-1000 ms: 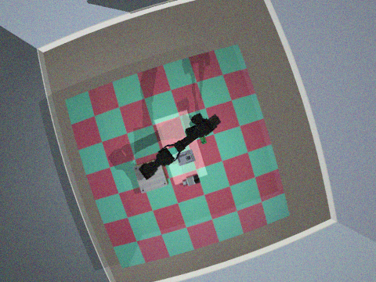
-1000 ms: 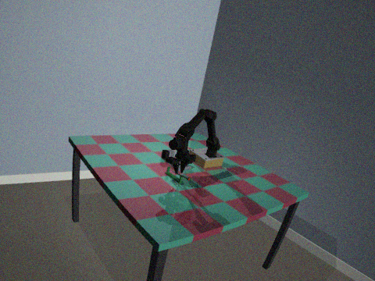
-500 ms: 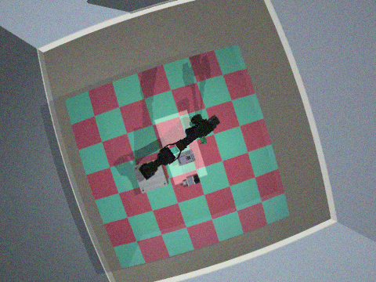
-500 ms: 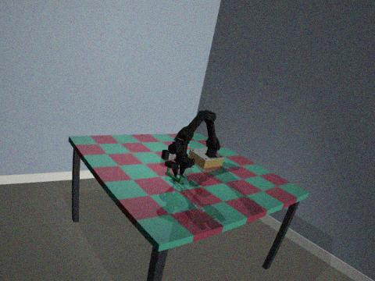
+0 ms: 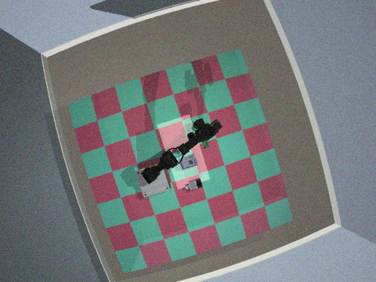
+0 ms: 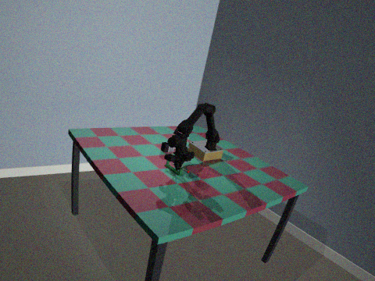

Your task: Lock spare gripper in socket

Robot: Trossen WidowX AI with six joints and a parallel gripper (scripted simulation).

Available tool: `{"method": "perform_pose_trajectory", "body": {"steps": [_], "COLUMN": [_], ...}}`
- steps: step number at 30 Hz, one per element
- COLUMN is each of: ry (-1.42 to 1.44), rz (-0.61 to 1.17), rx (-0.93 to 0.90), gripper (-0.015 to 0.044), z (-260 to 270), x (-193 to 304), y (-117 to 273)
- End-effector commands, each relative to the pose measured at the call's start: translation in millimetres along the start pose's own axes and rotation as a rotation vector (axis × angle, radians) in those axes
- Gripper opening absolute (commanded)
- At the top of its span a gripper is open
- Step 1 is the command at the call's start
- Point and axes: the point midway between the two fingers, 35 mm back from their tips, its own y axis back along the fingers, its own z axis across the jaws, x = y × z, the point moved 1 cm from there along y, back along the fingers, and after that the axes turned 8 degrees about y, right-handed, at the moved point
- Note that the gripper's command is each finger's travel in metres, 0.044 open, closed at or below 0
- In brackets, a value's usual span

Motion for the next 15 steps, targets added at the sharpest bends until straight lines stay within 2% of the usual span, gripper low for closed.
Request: {"method": "perform_pose_trajectory", "body": {"steps": [1, 15], "ry": [-0.003, -0.001], "rz": [0.004, 0.001], "rx": [-0.002, -0.004], "gripper": [0.0009, 0.0], "z": [0.9, 0.6], "x": [0.6, -0.9], "y": [-1.3, 10.9]}}
